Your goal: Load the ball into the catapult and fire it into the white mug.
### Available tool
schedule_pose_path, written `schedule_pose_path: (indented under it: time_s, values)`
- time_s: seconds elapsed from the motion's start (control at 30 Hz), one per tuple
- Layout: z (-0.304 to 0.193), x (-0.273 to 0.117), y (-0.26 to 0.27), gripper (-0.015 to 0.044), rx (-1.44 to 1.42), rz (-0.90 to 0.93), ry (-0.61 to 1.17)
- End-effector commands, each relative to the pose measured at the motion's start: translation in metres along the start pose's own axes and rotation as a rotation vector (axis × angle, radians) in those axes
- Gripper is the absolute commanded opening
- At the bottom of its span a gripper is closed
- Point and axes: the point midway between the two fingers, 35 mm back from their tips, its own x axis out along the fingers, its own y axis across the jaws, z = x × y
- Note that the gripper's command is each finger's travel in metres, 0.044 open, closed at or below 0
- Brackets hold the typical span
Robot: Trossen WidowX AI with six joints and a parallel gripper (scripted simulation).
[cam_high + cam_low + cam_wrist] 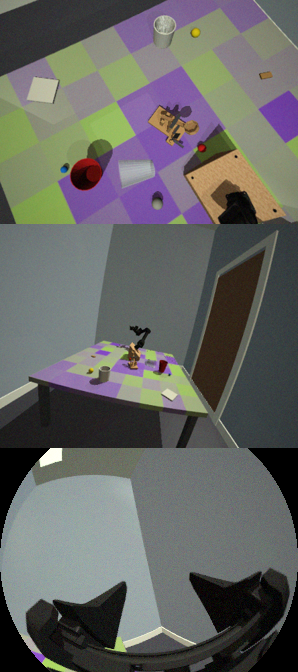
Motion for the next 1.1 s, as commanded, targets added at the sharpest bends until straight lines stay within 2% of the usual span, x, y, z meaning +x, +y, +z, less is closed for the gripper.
schedule_pose_path:
  time_s: [0.0,0.03,0.3,0.57,0.77,1.07]
  values:
    - [0.000,0.001,0.002,0.0426,0.001,0.005,0.001]
    - [0.002,0.005,0.009,0.0440,0.002,0.020,0.005]
    - [0.023,0.048,0.125,0.0440,0.012,0.257,0.067]
    - [0.055,0.059,0.238,0.0440,0.067,0.488,0.118]
    - [0.070,0.049,0.325,0.0440,0.084,0.664,0.188]
    - [0.090,0.008,0.447,0.0440,0.038,0.928,0.292]
